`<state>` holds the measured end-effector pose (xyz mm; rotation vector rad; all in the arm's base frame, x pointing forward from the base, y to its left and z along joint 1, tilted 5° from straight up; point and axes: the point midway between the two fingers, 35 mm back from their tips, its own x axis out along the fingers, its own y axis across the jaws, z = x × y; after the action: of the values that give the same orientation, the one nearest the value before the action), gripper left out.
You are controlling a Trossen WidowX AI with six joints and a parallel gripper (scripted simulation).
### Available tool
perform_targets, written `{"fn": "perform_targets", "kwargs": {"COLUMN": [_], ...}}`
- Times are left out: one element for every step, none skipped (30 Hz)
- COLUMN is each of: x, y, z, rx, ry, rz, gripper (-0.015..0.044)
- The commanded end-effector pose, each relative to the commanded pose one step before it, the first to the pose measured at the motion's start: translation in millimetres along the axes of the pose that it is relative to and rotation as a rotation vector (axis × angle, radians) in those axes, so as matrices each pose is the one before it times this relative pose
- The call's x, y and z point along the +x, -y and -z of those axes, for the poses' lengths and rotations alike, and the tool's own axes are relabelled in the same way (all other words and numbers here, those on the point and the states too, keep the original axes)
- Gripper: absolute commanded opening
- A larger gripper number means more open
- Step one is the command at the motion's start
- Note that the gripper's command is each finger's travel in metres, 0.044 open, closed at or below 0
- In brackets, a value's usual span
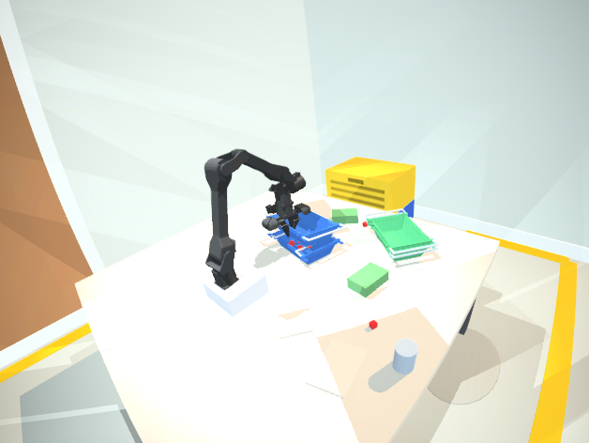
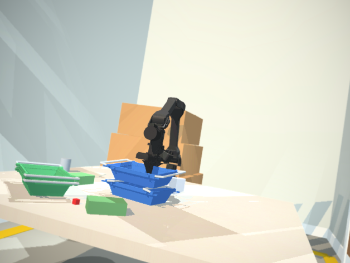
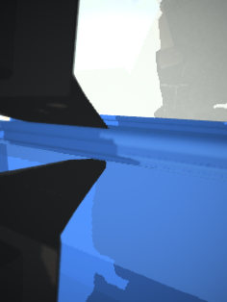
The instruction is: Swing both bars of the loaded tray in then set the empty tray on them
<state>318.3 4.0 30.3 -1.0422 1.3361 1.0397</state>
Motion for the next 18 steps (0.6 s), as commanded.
{"fn": "perform_targets", "kwargs": {"x": [6.55,0.00,-5.32,1.86,2.25,1.07,0.00,0.00,0.00,0.00,0.00,0.00,0.00,0.00,0.00,0.00,0.00,0.00], "y": [-9.07,0.00,6.87,-2.51,-3.04,-1.43,0.00,0.00,0.00,0.00,0.00,0.00,0.00,0.00,0.00,0.00,0.00,0.00], "z": [0.47,0.00,-0.41,0.13,0.17,0.08,0.00,0.00,0.00,0.00,0.00,0.00,0.00,0.00,0.00,0.00,0.00,0.00], "rx": [0.0038,0.0000,-0.0030,0.0010,0.0013,0.0006,0.0000,0.0000,0.0000,0.0000,0.0000,0.0000,0.0000,0.0000,0.0000,0.0000,0.0000,0.0000], "ry": [0.00111,0.00000,-0.00085,0.00032,0.00036,0.00016,0.00000,0.00000,0.00000,0.00000,0.00000,0.00000,0.00000,0.00000,0.00000,0.00000,0.00000,0.00000], "rz": [-0.03844,0.00000,0.02988,-0.01073,-0.01300,-0.00614,0.00000,0.00000,0.00000,0.00000,0.00000,0.00000,0.00000,0.00000,0.00000,0.00000,0.00000,0.00000], "gripper": [0.0000,0.0000,0.0000,0.0000,0.0000,0.0000,0.0000,0.0000,0.0000,0.0000,0.0000,0.0015,0.0029,0.0044,0.0059,0.0073,0.0088,0.0103]}}
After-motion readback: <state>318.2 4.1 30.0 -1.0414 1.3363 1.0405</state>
